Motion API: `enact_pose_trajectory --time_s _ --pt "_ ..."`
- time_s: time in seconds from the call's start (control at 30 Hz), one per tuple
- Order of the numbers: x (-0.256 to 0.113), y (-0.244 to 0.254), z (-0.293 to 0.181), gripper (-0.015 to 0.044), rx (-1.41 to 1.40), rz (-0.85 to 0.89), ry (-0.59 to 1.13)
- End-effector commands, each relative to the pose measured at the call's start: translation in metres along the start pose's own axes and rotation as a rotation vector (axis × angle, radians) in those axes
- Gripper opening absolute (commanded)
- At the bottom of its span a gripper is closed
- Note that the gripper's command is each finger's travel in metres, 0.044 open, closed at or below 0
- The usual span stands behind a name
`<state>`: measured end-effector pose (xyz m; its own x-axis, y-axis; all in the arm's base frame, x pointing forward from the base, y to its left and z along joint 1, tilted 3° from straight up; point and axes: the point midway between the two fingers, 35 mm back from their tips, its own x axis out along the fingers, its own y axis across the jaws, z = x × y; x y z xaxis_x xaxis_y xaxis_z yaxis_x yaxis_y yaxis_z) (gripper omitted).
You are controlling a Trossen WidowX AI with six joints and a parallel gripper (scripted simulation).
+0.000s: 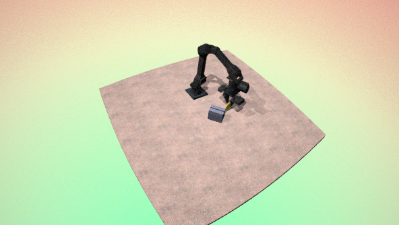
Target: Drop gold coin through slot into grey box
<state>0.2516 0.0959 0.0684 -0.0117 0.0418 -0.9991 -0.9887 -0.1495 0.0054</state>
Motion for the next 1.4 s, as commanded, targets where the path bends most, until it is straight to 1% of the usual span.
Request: enact_pose_trajectory --time_s 0.0,0.7,0.9,1.2,1.37 --pt "0.008 0.001 -0.001 0.0161 0.002 0.006 0.004" --pt "0.038 0.004 -0.001 0.0161 0.002 0.007 0.004" --pt "0.038 0.004 -0.001 0.0003 0.002 0.007 0.004" --pt "0.038 0.004 -0.001 0.0 0.002 0.007 0.004" --pt "0.027 0.002 0.0 0.0 0.002 0.007 0.004"
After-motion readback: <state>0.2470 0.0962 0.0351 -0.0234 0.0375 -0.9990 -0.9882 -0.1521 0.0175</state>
